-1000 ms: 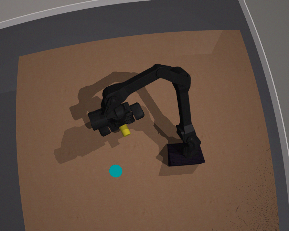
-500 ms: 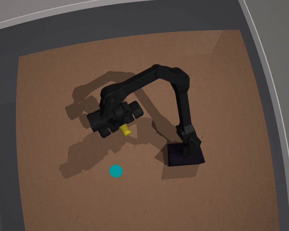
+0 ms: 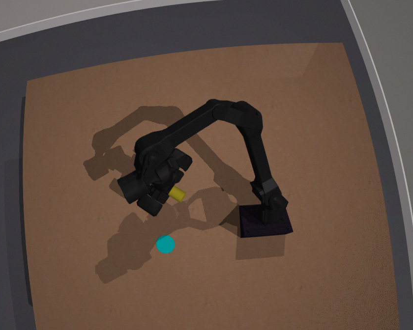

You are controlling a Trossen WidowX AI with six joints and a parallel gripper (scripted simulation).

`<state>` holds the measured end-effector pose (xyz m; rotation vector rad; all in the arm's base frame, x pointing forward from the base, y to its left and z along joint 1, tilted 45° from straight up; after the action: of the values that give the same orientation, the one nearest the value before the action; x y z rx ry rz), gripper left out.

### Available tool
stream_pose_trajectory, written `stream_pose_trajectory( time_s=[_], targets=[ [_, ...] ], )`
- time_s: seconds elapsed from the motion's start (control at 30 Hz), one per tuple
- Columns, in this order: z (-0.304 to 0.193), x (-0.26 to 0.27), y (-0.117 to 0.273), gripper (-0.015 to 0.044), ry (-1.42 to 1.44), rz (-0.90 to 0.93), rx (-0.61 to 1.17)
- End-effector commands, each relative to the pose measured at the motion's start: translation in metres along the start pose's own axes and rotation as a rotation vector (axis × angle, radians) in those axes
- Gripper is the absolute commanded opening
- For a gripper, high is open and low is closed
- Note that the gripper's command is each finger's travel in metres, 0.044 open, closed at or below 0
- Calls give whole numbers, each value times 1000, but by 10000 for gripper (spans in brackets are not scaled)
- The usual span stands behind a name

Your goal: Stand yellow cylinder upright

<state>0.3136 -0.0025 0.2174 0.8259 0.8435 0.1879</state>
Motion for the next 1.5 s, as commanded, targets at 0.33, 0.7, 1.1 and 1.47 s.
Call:
stream_pose_trajectory(
  time_s=[0.33, 0.7, 1.1, 1.47],
  targets=[
    [-7, 35, 7, 105, 432, 13, 0],
    [-15, 62, 11, 105, 768, 15, -2],
    [-27, 91, 14, 105, 1134, 15, -5],
    [-41, 117, 15, 105, 1470, 12, -7]
  ],
)
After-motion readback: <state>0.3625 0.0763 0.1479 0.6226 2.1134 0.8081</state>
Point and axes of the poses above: the point midway between the two fingers, 35 mm back from their tips, its own y axis back along the fingers, its own x axis across the jaws, z = x × y, the point moved 10 cm from there along y, back along the fingers, and after that the axes turned 4 degrees about y, right-handed, at the moved point
